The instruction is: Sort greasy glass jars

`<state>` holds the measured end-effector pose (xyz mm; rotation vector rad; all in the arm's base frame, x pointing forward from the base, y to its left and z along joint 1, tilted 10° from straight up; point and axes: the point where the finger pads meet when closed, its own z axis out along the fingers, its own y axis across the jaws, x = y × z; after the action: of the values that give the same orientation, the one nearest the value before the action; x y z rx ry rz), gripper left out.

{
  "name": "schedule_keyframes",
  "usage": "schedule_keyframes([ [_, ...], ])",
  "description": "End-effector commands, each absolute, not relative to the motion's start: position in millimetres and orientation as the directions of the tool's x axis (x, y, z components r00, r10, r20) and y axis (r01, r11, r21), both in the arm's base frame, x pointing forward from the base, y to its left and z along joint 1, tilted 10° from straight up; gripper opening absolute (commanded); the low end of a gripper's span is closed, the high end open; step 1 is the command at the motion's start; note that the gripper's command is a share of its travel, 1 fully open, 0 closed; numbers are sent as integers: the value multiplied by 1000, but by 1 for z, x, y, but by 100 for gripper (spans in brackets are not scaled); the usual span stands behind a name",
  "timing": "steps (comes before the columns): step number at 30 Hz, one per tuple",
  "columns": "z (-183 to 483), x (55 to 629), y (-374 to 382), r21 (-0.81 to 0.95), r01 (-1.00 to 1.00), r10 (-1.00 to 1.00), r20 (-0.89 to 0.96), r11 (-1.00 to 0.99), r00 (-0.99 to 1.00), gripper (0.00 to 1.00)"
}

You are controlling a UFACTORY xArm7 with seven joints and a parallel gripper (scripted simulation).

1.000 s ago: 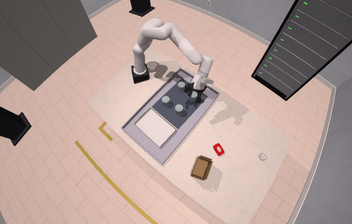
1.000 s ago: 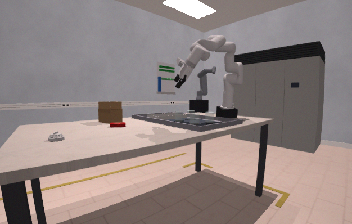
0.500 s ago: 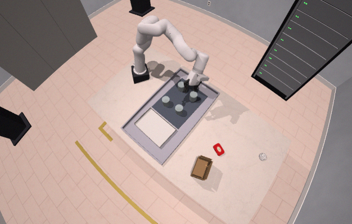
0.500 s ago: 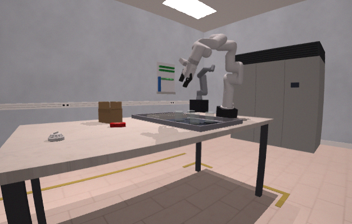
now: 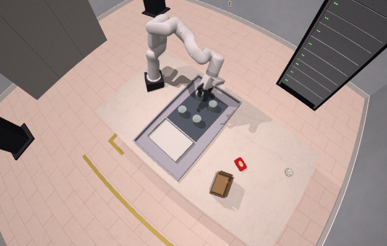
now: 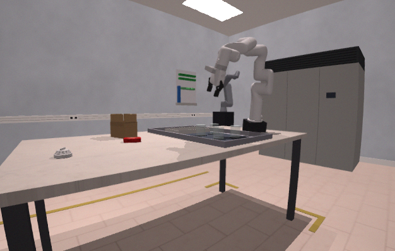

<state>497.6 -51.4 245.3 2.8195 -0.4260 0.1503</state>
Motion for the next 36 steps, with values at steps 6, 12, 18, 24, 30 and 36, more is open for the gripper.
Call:
schedule_keyframes([
  [6,249,469,-39,195,-220,-207,84,-956,975,100],
  [12,249,448,-28,140,-155,-150,47,-978,988,100],
  [18,250,427,-16,81,-89,-88,20,-993,996,100],
  [24,250,413,-8,41,-45,-44,8,-998,999,100],
  [30,250,400,0,0,0,0,0,-1000,1000,100],
  [36,250,400,0,0,0,0,0,-1000,1000,100],
])
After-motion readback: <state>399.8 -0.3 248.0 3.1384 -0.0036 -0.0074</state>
